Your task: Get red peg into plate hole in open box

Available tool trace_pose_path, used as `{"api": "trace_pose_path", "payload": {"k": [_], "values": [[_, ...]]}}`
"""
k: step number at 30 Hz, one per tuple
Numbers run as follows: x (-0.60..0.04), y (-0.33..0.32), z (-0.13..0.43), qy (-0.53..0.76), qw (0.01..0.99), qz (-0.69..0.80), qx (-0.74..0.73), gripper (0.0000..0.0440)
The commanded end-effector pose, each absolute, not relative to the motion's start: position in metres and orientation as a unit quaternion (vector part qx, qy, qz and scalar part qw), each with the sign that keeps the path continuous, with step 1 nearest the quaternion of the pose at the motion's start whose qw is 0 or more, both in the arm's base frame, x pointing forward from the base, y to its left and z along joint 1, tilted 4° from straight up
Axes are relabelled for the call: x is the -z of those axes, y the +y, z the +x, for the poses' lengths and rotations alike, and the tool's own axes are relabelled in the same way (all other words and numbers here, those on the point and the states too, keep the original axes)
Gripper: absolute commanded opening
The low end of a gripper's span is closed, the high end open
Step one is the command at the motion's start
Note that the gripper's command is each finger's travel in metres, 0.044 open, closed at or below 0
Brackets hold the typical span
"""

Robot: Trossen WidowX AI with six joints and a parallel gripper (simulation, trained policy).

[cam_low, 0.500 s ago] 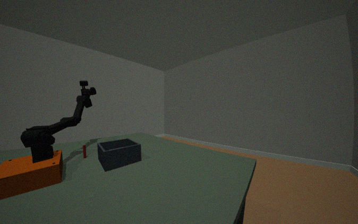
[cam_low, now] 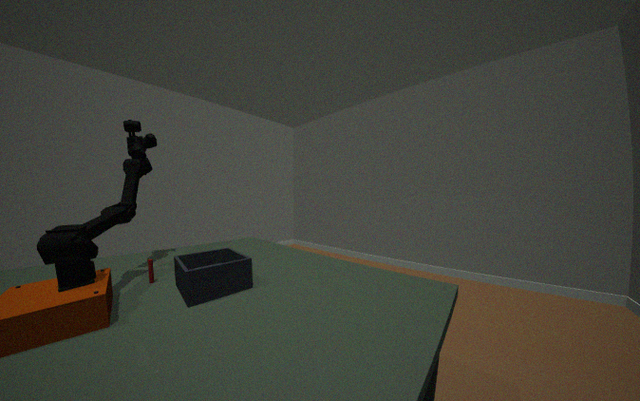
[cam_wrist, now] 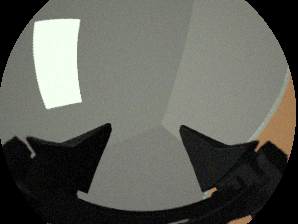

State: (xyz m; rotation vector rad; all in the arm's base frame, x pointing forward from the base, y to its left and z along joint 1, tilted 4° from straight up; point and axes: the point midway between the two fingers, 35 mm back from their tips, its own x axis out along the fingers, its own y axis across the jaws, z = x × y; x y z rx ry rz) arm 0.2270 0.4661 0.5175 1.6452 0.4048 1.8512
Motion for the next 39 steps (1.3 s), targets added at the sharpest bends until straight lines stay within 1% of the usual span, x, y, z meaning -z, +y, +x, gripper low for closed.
{"api": "trace_pose_path", "payload": {"k": [1,11,20,29,39], "values": [[-0.543,0.444,0.199,0.134,0.26,0.623,-0.726,0.044],[-0.602,0.359,0.12,0.07,0.114,0.595,-0.792,0.044],[-0.632,0.267,0.059,0.005,-0.012,0.546,-0.838,0.044],[-0.636,0.17,0.006,-0.062,-0.131,0.477,-0.867,0.044],[-0.613,0.065,-0.04,-0.135,-0.259,0.385,-0.876,0.044]]}}
